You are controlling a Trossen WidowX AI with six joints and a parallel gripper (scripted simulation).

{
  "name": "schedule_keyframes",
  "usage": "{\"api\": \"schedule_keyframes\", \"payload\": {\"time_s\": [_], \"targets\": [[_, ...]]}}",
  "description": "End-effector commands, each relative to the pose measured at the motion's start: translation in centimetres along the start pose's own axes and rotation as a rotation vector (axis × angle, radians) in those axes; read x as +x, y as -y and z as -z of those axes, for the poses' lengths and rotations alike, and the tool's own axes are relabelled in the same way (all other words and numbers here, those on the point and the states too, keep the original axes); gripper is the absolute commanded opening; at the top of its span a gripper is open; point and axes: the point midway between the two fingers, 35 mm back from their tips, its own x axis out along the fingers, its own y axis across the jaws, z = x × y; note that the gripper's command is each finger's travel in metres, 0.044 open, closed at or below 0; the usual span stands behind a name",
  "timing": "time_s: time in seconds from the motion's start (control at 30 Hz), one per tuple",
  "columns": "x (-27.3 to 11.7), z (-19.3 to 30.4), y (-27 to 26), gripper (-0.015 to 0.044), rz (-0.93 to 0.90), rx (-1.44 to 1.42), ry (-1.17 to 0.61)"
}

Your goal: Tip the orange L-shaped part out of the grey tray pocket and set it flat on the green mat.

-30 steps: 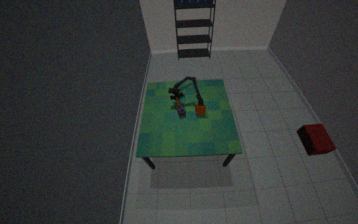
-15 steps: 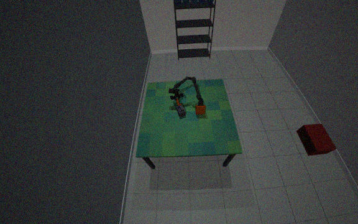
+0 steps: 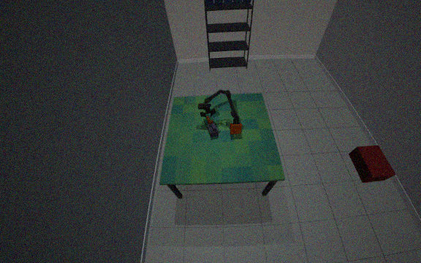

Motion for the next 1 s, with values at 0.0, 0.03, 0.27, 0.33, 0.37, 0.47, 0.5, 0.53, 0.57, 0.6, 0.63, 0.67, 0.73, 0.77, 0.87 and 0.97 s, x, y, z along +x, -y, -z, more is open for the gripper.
{"api": "schedule_keyframes", "payload": {"time_s": [0.0,0.03,0.27,0.33,0.37,0.47,0.5,0.53,0.57,0.6,0.63,0.67,0.73,0.77,0.87,0.97], "targets": [[-3.7,0.0,-0.5,0.0394,-0.012,0.0,0.001],[-5.0,0.1,-0.4,0.04,-0.012,-0.001,0.001],[-8.0,0.1,-0.1,0.04,-0.01,-0.002,0.004],[-7.5,0.1,-0.4,0.04,-0.022,-0.005,0.004],[-7.5,0.1,-0.4,0.04,-0.022,-0.005,0.004],[-7.5,0.1,-0.4,0.04,-0.022,-0.005,0.004],[-7.5,0.1,-0.4,0.04,-0.022,-0.005,0.004],[-7.5,0.1,-0.4,0.04,-0.022,-0.005,0.004],[-7.5,0.1,-0.4,0.04,-0.022,-0.005,0.004],[-7.5,0.1,-0.4,0.04,-0.022,-0.005,0.004],[-7.5,0.1,-0.4,0.04,-0.022,-0.005,0.004],[-7.5,0.1,-0.4,0.04,-0.022,-0.005,0.004],[-7.5,0.1,-0.4,0.04,-0.022,-0.005,0.004],[-7.5,0.1,-0.4,0.04,-0.022,-0.005,0.004],[-7.5,0.1,-0.4,0.04,-0.022,-0.005,0.004],[-7.5,0.1,-0.4,0.04,-0.022,-0.005,0.004]]}}
